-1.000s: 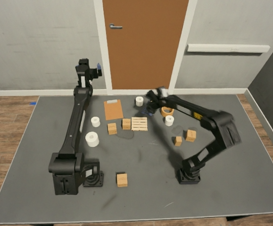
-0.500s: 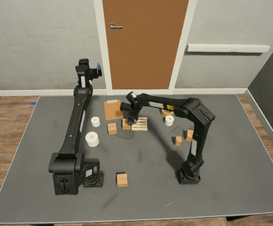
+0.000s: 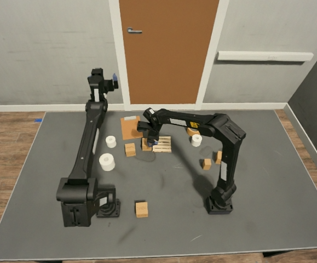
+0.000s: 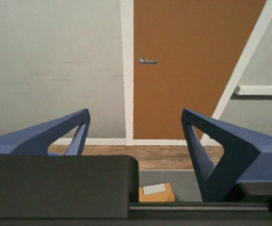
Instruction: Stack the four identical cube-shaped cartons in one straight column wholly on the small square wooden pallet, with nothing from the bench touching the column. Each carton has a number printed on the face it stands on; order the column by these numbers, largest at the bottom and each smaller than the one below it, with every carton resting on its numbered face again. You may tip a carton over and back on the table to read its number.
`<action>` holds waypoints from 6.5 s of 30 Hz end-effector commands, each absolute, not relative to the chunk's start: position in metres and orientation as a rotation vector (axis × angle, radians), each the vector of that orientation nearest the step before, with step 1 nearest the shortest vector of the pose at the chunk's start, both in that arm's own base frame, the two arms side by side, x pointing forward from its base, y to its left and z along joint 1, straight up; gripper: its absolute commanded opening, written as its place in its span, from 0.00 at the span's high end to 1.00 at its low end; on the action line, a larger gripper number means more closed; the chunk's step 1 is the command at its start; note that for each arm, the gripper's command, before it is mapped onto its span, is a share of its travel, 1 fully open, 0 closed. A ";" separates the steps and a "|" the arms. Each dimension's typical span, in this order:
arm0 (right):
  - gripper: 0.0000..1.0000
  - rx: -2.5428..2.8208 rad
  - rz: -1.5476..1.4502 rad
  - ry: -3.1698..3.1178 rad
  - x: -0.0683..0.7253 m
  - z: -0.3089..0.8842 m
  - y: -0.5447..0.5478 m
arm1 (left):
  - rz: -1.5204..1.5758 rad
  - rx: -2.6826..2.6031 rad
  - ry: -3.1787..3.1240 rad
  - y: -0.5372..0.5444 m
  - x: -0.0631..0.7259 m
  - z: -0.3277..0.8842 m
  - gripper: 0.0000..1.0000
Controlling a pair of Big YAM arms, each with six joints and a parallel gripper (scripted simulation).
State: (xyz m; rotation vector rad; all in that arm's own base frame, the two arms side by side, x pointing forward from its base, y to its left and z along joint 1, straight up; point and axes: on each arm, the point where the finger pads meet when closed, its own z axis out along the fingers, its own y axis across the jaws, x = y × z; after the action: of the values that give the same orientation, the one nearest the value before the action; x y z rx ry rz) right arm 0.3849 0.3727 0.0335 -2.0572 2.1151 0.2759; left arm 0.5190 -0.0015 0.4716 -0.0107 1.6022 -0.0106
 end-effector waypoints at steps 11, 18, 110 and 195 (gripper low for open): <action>0.17 -2.040 0.262 2.086 0.418 0.031 0.385 | 0.000 0.000 1.560 0.000 0.518 0.498 0.00; 0.17 -2.061 0.269 2.098 0.403 0.012 0.389 | 0.000 0.000 1.560 0.000 0.518 0.498 0.00; 0.45 -2.050 0.272 2.115 0.391 0.024 0.391 | 0.000 0.000 1.560 0.000 0.518 0.498 0.00; 0.45 -1.302 1.160 1.225 0.242 0.329 0.307 | -0.010 -0.009 1.569 -0.001 0.515 0.498 0.00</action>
State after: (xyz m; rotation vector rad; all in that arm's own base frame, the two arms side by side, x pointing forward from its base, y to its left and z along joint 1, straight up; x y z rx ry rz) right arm 0.2342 0.3042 0.2965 -1.3101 1.2867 1.1826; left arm 0.5190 -0.0015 0.4715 -0.0107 1.6026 -0.0106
